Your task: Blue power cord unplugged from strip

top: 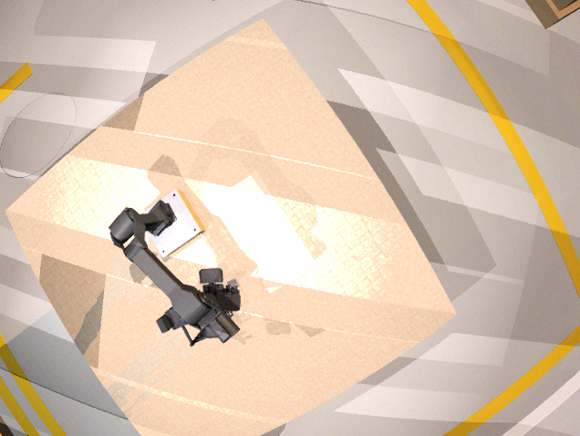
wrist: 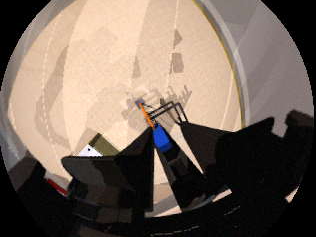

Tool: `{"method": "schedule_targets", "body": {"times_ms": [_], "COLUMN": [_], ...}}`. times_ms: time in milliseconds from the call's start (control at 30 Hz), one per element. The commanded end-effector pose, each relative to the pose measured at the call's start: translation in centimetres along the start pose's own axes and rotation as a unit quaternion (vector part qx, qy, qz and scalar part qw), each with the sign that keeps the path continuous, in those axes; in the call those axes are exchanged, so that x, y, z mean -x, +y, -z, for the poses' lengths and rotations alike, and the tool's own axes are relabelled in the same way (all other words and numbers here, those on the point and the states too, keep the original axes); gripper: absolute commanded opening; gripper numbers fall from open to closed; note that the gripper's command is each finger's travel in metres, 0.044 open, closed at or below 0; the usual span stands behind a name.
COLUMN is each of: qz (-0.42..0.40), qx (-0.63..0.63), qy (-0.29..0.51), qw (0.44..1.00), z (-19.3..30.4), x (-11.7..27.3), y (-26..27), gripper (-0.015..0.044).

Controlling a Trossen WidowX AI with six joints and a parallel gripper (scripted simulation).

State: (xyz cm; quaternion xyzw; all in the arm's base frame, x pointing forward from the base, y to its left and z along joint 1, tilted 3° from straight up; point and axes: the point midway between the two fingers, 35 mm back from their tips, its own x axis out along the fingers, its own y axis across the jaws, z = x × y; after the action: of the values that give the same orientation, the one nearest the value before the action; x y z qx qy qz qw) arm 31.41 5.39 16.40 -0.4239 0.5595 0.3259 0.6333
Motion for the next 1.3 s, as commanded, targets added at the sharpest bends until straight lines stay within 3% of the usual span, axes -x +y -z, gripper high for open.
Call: {"method": "schedule_targets", "body": {"times_ms": [0, 1267], "qz": [-0.087, -0.086], "qx": [0.169, 0.17], "qy": [0.005, 0.007], "qw": [0.982, 0.982], "z": [0.1, 3.9], "x": [-3.9, -4.2], "y": [1.6, 0.3], "gripper": [0.016, 0.016]}}
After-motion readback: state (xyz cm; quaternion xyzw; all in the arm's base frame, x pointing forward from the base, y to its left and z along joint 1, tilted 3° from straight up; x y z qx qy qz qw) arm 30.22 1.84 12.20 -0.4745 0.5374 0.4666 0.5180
